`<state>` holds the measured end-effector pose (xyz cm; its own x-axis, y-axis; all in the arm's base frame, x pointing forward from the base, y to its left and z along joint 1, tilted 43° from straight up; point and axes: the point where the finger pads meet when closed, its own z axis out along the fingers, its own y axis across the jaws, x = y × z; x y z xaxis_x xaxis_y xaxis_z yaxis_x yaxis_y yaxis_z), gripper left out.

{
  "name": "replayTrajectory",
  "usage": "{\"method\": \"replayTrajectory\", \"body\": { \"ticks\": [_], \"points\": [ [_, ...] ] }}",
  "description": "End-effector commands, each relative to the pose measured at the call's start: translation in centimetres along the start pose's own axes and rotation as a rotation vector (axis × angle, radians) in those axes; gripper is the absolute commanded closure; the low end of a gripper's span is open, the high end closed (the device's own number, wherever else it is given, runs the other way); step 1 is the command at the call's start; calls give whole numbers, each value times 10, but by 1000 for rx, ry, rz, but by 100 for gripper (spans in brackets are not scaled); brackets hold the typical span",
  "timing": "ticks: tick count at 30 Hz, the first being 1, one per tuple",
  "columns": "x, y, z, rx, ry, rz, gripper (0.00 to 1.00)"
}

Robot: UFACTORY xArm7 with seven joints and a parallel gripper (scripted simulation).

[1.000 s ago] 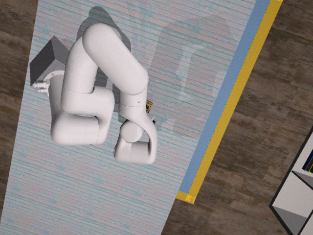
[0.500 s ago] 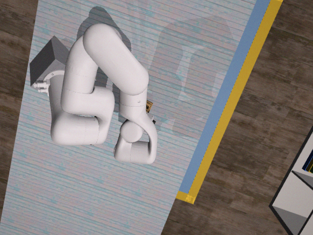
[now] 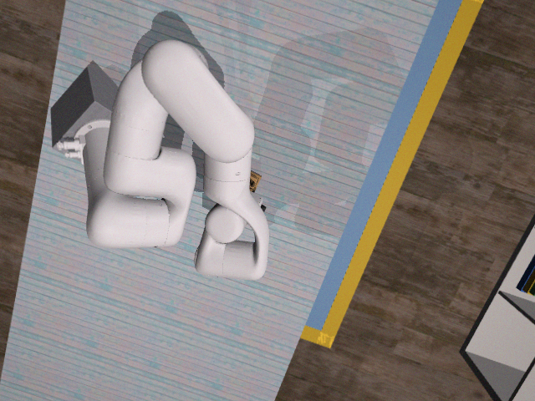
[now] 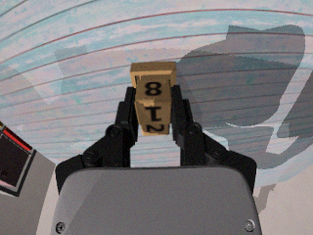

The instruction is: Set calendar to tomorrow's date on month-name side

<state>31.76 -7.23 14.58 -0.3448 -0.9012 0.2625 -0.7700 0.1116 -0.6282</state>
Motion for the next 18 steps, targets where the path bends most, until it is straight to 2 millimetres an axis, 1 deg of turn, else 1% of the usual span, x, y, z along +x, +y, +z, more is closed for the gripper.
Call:
{"method": "replayTrajectory", "body": {
  "ticks": [1,18],
  "points": [
    [0,0,0,2,-1,0,73],
    [0,0,4,2,-1,0,73]
  ]
}}
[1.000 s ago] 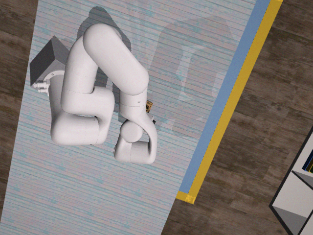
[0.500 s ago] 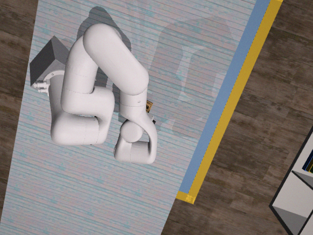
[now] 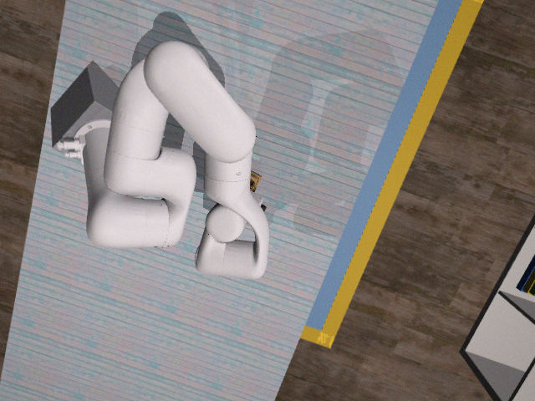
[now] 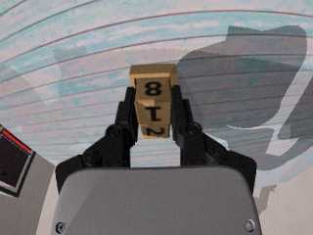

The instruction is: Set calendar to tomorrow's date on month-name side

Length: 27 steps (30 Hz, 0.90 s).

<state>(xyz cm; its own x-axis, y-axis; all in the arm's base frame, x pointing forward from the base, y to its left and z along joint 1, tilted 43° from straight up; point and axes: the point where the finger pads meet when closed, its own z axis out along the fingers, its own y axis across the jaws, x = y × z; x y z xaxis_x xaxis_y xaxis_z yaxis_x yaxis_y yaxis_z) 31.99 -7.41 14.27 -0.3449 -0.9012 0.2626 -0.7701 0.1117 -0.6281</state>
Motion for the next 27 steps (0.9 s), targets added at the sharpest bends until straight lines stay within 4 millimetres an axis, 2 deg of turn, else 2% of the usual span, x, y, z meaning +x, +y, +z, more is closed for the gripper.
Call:
{"method": "replayTrajectory", "body": {
  "ticks": [1,27],
  "points": [
    [0,-1,1,2,-1,0,73],
    [0,-1,5,2,-1,0,73]
  ]
}}
